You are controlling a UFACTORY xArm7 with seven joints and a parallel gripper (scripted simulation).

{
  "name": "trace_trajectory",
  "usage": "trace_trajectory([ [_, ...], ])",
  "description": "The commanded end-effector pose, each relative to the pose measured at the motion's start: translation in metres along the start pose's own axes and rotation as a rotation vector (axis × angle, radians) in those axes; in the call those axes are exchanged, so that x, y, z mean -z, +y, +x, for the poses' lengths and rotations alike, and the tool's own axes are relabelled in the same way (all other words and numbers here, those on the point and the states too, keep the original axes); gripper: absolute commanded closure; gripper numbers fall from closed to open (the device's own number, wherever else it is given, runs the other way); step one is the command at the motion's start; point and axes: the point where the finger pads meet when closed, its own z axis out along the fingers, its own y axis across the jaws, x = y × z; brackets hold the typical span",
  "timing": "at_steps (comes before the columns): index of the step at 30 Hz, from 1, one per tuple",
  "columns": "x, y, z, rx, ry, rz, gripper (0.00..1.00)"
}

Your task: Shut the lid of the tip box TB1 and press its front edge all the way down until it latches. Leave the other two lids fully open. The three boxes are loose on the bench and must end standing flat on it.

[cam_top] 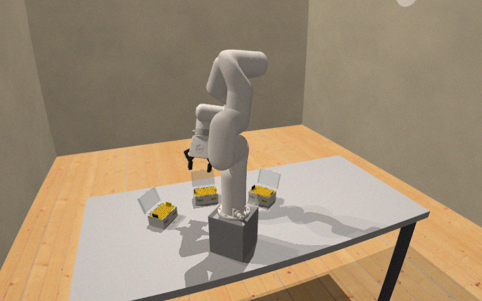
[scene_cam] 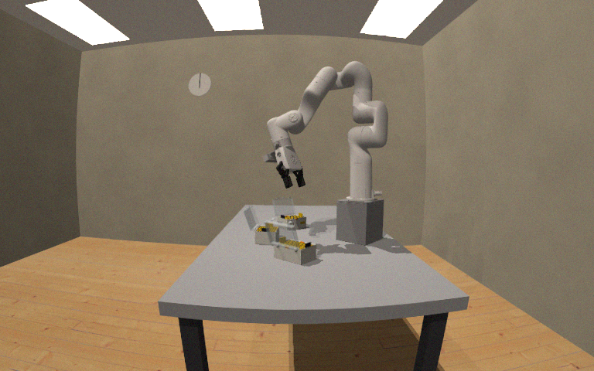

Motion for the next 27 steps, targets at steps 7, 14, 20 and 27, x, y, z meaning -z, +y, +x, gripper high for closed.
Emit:
trace_trajectory([
  [7,0.007,0.033,0.021,-0.229,0.109,-0.024,0.0],
  [14,0.012,0.059,0.034,-0.4,0.187,-0.03,0.0],
  [20,0.015,0.072,0.04,-0.484,0.226,-0.029,0.0],
  [27,0.02,0.1,0.051,-0.674,0.316,-0.021,0.0],
])
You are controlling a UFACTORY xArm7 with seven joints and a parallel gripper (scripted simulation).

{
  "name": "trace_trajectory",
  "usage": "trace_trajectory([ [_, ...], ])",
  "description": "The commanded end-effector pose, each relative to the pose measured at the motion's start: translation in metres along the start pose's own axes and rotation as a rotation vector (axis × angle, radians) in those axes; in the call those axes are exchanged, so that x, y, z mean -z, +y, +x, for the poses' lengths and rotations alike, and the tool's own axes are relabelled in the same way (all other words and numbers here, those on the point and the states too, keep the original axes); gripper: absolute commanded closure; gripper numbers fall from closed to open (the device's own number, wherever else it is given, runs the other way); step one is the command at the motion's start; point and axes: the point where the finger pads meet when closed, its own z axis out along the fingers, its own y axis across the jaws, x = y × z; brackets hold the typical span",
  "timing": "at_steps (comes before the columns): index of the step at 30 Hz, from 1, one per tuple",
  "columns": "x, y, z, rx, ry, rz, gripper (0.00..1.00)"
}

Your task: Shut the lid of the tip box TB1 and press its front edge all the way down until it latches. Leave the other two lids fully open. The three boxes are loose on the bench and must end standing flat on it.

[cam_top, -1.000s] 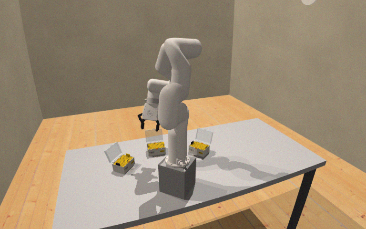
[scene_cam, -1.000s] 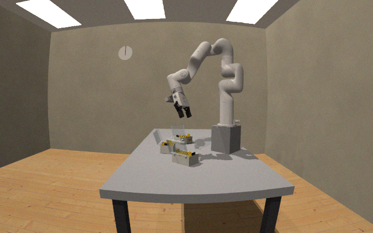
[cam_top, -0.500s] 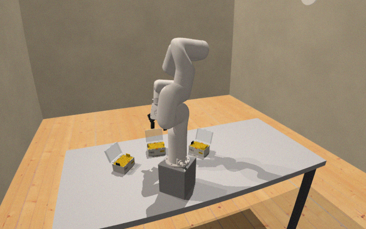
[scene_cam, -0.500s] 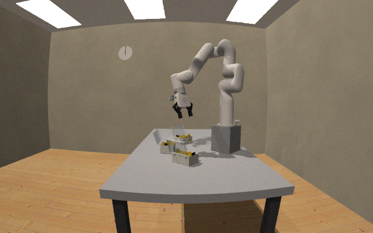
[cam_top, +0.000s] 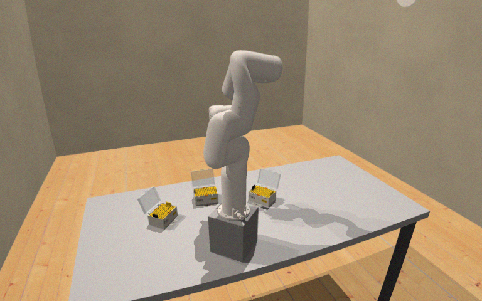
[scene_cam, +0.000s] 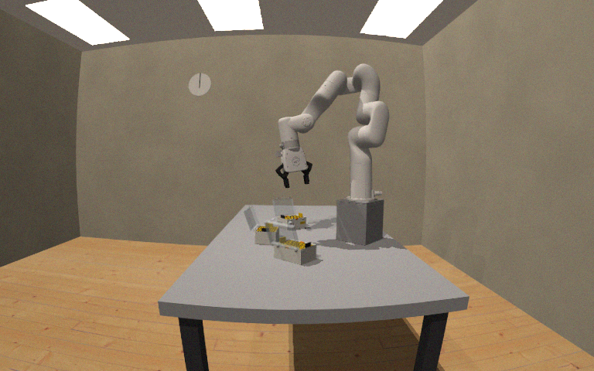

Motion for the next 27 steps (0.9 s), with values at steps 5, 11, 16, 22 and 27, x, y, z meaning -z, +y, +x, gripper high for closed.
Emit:
trace_trajectory([
  [5,0.001,0.022,0.031,-0.236,0.113,0.023,0.0],
  [11,0.001,0.034,0.044,-0.349,0.161,0.038,0.0],
  [16,0.0,0.049,0.06,-0.501,0.224,0.062,0.0],
  [22,0.0,0.066,0.075,-0.659,0.287,0.094,0.0],
  [27,-0.005,0.065,0.075,-0.659,0.287,0.094,0.0],
])
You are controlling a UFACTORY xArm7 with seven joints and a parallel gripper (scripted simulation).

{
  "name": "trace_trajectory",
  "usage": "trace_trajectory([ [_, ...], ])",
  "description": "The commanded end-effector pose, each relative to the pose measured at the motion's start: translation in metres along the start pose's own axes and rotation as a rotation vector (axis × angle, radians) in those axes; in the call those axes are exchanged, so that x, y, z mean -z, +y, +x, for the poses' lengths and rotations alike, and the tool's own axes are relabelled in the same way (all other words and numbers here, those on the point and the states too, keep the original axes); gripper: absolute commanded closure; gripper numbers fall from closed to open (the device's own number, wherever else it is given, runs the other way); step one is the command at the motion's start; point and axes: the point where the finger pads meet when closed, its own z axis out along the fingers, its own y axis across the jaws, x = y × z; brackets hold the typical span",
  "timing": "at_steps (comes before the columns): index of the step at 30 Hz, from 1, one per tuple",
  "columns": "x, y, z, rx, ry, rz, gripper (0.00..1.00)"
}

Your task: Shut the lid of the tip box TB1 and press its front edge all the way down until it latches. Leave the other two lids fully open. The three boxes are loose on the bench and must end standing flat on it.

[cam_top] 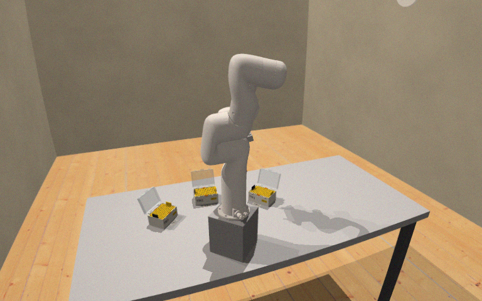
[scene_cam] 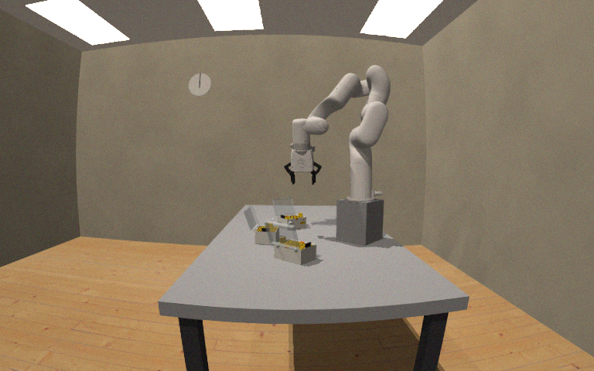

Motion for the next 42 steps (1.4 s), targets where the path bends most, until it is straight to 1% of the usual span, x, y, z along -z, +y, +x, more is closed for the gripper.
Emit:
trace_trajectory([
  [1,-0.009,-0.001,-0.001,-0.01,0.009,0.008,0.0],
  [14,-0.072,-0.001,-0.018,-0.01,0.008,0.008,0.0],
  [16,-0.072,-0.001,-0.018,-0.01,0.008,0.008,0.0],
  [31,-0.145,-0.002,-0.036,-0.01,0.008,0.007,0.0],
  [33,-0.145,-0.002,-0.036,-0.01,0.008,0.007,0.0],
  [42,-0.188,-0.002,-0.048,-0.01,0.008,0.007,0.0],
])
